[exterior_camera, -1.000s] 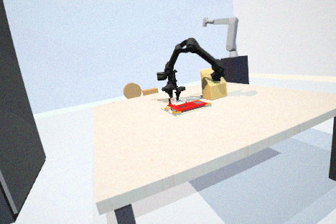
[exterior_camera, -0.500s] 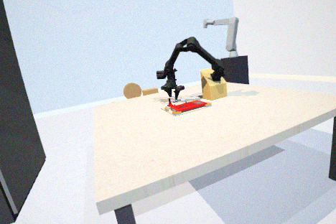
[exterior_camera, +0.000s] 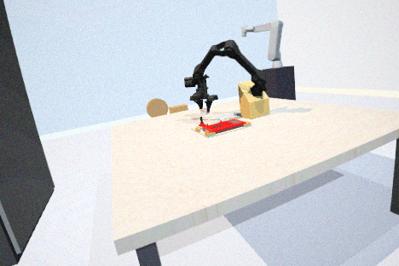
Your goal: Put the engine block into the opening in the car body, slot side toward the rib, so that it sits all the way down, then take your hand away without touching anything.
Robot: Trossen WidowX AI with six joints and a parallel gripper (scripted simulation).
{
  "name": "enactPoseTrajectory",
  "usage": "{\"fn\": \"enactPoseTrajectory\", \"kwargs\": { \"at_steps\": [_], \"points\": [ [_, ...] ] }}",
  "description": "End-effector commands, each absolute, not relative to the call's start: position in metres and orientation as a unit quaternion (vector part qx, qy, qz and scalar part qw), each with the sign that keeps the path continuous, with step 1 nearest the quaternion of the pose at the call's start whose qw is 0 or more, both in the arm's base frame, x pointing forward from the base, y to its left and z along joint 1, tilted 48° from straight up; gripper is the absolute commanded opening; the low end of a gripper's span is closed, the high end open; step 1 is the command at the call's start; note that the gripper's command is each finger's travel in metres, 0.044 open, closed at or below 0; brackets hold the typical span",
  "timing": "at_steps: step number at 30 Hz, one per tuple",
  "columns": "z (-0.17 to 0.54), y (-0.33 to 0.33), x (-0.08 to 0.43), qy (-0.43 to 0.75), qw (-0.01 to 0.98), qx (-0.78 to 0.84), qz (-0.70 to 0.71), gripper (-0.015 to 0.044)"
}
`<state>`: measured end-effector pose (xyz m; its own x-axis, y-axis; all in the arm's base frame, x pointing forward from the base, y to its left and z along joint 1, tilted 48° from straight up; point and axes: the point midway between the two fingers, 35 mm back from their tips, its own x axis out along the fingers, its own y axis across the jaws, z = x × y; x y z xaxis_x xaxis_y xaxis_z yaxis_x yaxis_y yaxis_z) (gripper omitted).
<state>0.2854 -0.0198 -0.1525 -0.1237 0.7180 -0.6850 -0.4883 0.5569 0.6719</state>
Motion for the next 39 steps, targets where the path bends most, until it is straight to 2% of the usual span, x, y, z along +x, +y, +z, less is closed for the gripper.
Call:
{"fn": "enactPoseTrajectory", "kwargs": {
  "at_steps": [1, 21, 39],
  "points": [
    [-0.143, -0.029, 0.289, 0.590, 0.655, 0.092, 0.463, 0.0000],
    [-0.095, -0.068, 0.289, 0.590, 0.647, 0.093, 0.474, 0.0000],
    [-0.106, -0.060, 0.287, 0.572, 0.663, 0.106, 0.471, 0.0000]
  ]
}}
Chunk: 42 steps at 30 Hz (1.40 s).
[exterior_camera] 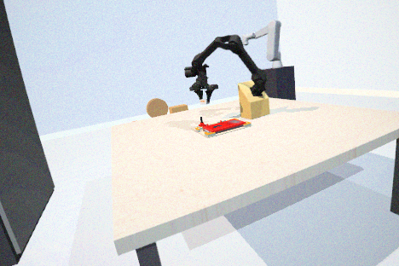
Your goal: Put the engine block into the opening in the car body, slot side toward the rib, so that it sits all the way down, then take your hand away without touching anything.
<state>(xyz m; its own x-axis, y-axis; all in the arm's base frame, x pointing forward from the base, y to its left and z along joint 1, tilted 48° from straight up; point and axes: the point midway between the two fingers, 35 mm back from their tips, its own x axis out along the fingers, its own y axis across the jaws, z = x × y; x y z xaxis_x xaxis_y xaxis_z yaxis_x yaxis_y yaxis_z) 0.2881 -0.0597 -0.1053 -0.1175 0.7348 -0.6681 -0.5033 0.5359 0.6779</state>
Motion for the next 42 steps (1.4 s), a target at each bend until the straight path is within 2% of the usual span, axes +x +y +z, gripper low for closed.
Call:
{"fn": "enactPoseTrajectory", "kwargs": {
  "at_steps": [1, 27, 42],
  "points": [
    [-0.106, -0.060, 0.286, 0.567, 0.667, 0.110, 0.470, 0.0000],
    [-0.122, -0.062, 0.262, 0.257, 0.838, 0.287, 0.387, 0.0000],
    [-0.134, -0.053, 0.258, 0.205, 0.852, 0.310, 0.368, 0.0000]
  ]
}}
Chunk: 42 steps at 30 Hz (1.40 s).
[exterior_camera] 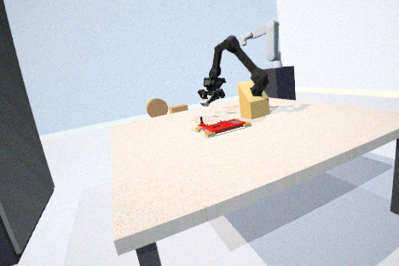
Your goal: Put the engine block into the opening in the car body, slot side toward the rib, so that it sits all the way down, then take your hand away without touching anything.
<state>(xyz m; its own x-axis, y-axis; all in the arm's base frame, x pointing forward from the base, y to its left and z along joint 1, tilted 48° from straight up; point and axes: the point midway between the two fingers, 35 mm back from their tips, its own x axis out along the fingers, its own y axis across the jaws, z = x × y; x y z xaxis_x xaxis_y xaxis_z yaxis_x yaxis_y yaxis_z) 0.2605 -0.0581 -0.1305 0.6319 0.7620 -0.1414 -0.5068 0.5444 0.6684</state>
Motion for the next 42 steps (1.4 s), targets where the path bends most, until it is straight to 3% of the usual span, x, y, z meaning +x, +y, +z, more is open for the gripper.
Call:
{"fn": "enactPoseTrajectory", "kwargs": {
  "at_steps": [1, 42],
  "points": [
    [-0.135, -0.051, 0.257, 0.205, 0.852, 0.310, 0.368, 0.0000],
    [-0.176, -0.006, 0.248, 0.204, 0.852, 0.312, 0.368, 0.0000]
  ]
}}
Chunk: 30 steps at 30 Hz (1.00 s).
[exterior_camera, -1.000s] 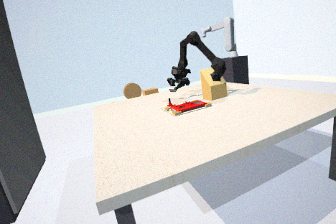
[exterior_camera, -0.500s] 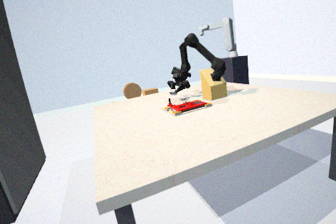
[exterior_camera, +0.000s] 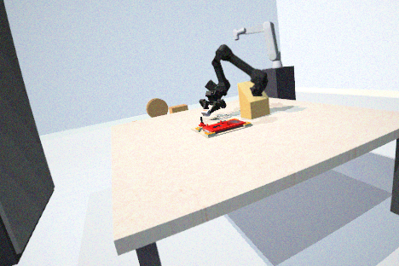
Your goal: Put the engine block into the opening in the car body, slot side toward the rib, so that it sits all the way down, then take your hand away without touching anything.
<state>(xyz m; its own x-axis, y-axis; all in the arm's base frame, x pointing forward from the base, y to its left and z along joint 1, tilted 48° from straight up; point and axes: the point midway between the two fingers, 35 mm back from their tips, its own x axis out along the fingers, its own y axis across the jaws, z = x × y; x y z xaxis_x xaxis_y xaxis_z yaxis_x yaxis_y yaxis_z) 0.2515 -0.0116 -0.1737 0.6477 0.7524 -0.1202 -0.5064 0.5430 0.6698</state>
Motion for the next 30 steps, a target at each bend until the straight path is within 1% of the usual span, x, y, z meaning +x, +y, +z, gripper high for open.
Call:
{"fn": "enactPoseTrajectory", "kwargs": {
  "at_steps": [1, 20, 30],
  "points": [
    [-0.177, -0.004, 0.248, 0.204, 0.852, 0.312, 0.368, 0.0000],
    [-0.196, 0.017, 0.245, 0.232, 0.839, 0.305, 0.386, 0.0000],
    [-0.192, 0.014, 0.245, 0.224, 0.842, 0.309, 0.381, 0.0000]
  ]
}}
